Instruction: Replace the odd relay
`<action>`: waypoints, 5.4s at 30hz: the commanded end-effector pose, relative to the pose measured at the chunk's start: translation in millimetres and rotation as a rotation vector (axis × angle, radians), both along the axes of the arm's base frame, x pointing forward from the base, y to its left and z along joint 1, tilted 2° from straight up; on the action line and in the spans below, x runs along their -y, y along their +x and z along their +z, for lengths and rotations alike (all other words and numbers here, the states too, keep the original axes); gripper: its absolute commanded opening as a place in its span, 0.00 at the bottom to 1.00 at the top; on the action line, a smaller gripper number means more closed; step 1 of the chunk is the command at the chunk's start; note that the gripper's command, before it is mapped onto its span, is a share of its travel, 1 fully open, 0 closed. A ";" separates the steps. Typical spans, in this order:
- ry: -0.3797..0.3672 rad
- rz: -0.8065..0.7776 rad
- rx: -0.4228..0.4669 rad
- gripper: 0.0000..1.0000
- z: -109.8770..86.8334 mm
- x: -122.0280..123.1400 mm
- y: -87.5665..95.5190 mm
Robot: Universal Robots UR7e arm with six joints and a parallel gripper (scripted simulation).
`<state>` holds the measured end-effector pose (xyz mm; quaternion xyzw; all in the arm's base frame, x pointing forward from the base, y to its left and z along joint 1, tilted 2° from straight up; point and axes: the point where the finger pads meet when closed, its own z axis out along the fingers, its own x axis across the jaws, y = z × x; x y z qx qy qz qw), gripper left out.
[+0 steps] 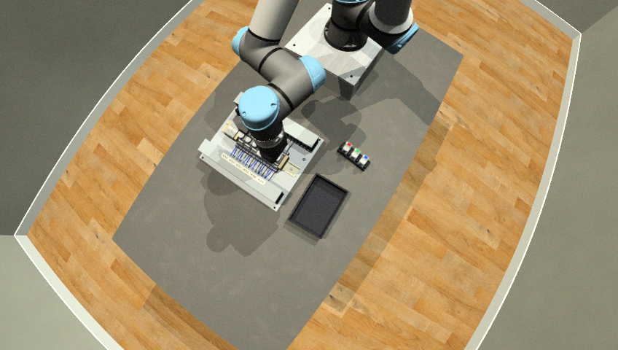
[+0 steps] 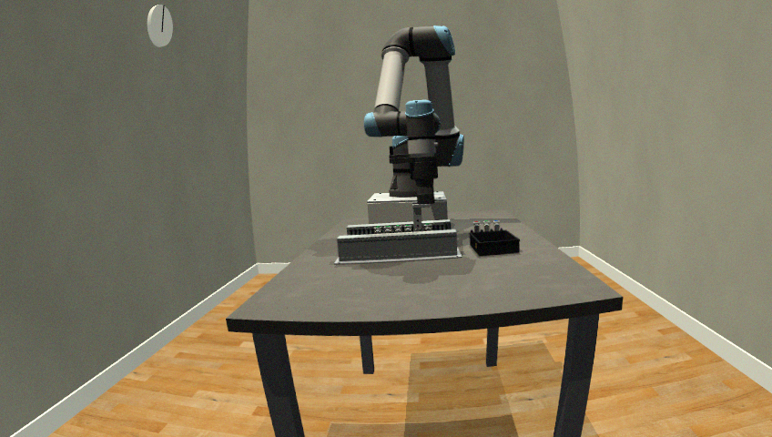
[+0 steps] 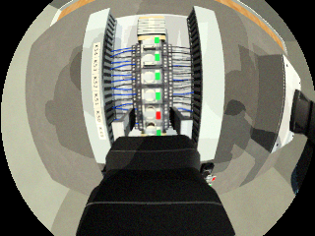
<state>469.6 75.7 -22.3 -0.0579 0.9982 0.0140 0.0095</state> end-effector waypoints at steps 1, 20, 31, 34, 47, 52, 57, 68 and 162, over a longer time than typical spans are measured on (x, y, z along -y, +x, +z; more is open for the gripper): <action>0.000 0.000 0.001 1.00 -3.9 -0.1 0.3; 0.000 0.000 0.001 1.00 -11.8 -0.3 0.5; 0.000 0.000 0.001 1.00 -18.9 -0.6 0.6; 0.000 0.000 0.001 1.00 -23.7 -0.7 0.7; 0.000 0.000 0.001 0.00 -23.5 -0.7 0.6; 0.000 0.000 0.001 0.00 -23.5 -0.7 0.6; 0.000 0.000 0.001 0.00 -23.5 -0.7 0.6; 0.000 0.000 0.001 0.00 -23.5 -0.7 0.7; 0.000 0.000 0.001 0.00 -5.7 -0.2 0.4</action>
